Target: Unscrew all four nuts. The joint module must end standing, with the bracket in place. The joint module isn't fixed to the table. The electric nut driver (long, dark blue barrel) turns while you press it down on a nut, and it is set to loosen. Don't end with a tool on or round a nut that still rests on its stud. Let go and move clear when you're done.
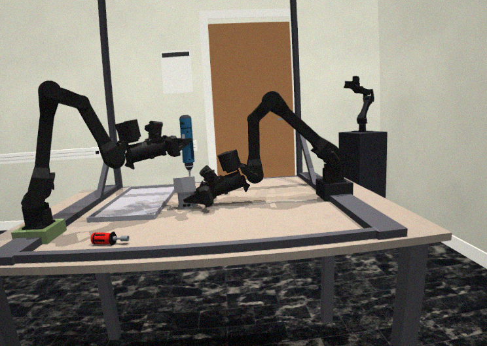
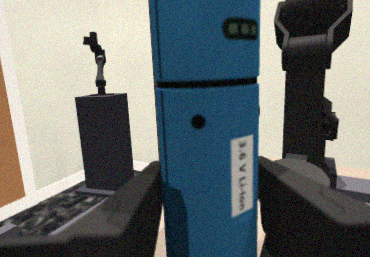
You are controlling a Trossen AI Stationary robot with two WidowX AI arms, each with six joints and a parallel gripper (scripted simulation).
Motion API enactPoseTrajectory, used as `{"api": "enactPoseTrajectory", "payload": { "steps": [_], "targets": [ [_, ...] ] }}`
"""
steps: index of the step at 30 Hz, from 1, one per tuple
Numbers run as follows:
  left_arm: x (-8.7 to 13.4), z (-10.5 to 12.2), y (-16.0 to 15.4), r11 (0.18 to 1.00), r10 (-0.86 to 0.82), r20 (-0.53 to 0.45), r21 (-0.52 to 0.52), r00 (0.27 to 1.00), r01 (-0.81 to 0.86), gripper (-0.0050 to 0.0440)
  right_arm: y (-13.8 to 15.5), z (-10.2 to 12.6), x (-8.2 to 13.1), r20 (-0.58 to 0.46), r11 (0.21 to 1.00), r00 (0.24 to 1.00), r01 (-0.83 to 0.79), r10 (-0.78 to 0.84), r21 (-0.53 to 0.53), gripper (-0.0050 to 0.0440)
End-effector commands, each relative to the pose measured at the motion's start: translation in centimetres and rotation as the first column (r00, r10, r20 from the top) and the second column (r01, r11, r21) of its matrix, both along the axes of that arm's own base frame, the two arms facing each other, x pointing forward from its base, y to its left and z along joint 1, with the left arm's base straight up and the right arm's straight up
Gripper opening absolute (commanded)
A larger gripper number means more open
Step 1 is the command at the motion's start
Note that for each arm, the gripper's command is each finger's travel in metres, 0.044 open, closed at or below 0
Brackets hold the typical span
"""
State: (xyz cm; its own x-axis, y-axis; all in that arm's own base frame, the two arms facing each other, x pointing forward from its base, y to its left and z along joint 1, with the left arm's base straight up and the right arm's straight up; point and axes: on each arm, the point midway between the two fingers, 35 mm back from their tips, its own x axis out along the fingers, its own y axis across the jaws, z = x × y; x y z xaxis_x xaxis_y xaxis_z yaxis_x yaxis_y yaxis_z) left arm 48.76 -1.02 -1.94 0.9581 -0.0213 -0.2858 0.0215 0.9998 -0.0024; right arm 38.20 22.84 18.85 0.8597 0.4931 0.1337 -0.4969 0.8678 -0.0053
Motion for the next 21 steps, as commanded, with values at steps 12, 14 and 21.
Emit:
{"api": "enactPoseTrajectory", "payload": {
  "steps": [12,14,21],
  "targets": [
    [0.5,1.4,0.0,1.0,0.0,0.036,0.002,0.999,0.0,0.0242,0.0,0.2,0.0,0.032,1.0,0.999,0.001,-0.001,0.019,0.0163],
    [0.5,1.4,0.0,1.0,0.0,0.036,0.002,0.999,0.0,0.0242,0.0,0.2,0.0,0.032,1.0,0.999,0.001,-0.001,0.019,0.0163],
    [0.5,1.4,0.0,1.0,0.0,0.036,0.002,0.999,0.0,0.0242,0.0,1.5,0.1,0.051,0.999,0.999,0.005,-0.007,0.044,0.0163]
  ]
}}
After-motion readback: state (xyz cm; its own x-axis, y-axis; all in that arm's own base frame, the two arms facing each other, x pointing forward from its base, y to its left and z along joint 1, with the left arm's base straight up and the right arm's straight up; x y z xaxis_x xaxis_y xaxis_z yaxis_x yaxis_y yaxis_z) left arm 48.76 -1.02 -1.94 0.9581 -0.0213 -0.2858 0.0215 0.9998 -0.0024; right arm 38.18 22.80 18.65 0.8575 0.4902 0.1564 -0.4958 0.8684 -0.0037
